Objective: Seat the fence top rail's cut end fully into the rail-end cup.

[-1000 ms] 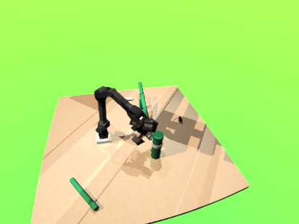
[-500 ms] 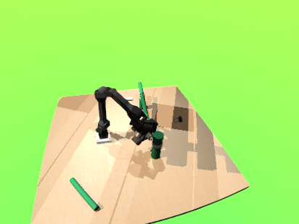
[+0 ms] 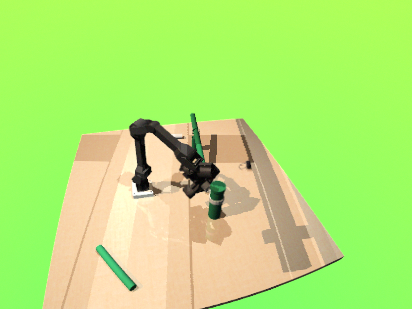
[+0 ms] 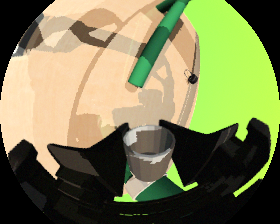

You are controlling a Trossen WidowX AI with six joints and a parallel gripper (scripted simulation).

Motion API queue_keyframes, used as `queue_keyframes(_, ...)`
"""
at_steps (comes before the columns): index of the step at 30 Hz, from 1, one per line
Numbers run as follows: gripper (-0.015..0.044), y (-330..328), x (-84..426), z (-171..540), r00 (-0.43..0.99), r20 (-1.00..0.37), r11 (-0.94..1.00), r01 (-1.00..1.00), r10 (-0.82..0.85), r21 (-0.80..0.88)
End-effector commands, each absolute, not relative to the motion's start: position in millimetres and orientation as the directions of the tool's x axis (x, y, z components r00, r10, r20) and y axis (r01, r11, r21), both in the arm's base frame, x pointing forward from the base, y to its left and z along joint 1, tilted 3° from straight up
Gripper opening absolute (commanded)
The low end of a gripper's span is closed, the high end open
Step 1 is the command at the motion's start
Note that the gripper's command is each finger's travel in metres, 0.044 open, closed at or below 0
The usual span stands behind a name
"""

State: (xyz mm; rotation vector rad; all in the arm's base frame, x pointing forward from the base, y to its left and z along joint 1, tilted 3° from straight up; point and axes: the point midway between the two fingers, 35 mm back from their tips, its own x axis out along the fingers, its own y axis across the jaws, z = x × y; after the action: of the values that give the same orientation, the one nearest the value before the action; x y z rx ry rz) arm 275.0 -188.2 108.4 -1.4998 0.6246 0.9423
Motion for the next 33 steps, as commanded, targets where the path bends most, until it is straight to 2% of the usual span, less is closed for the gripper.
queue_keyframes(1,0.0000,-188.5,277.0,107.5,0.528,-0.842,-0.129,-0.832,0.111,-0.539)
queue_keyframes(33,0.0000,-188.0,305.1,109.2,0.533,-0.845,0.135,-0.835,-0.039,-0.533)
